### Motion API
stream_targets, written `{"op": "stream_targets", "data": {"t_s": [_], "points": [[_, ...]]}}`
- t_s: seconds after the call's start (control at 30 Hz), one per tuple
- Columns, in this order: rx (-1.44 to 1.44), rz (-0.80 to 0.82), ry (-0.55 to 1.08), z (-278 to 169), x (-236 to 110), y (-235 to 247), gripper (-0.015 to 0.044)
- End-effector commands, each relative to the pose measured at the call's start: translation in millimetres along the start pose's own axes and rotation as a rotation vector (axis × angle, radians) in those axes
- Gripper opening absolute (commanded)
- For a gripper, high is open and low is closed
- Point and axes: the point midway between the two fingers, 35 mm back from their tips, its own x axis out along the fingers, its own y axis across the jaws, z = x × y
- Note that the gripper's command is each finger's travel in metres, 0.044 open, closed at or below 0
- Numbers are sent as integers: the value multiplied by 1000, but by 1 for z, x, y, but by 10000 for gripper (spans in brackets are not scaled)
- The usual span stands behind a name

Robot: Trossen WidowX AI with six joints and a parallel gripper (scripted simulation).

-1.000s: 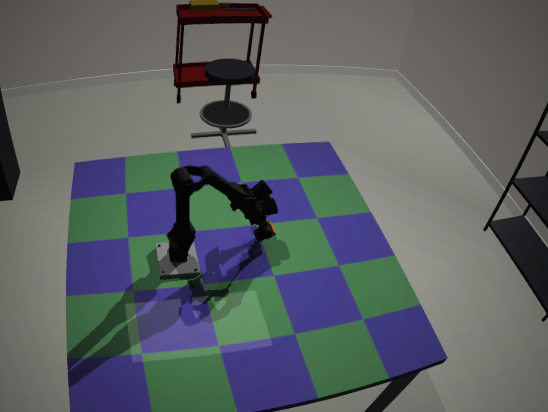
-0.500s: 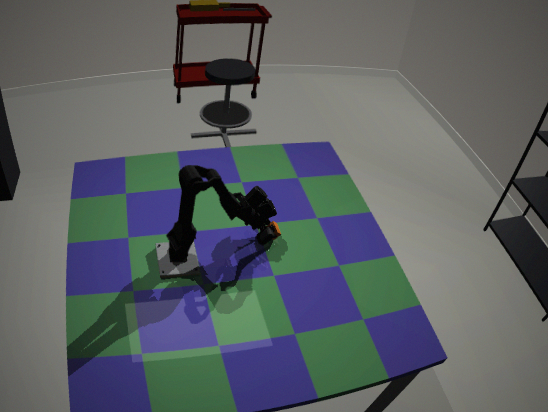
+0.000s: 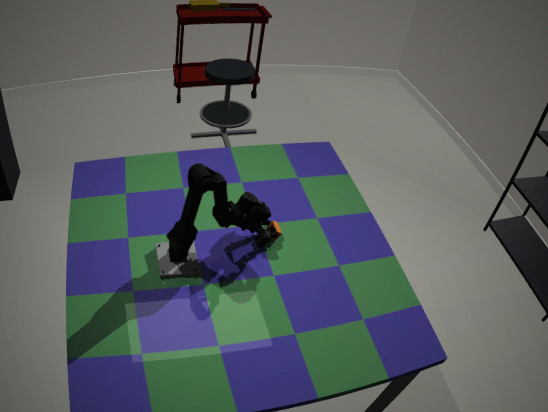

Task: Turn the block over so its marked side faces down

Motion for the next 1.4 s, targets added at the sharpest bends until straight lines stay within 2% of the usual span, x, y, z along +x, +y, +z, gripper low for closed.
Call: {"op": "stream_targets", "data": {"t_s": [0.0,0.3,0.93,1.37], "points": [[-10,-9,-31,-11,-5,-3,0],[-5,-15,-142,-12,-19,-8,0],[-5,-15,-170,-9,-21,-8,0],[-5,-15,-170,-9,-21,-8,341]]}}
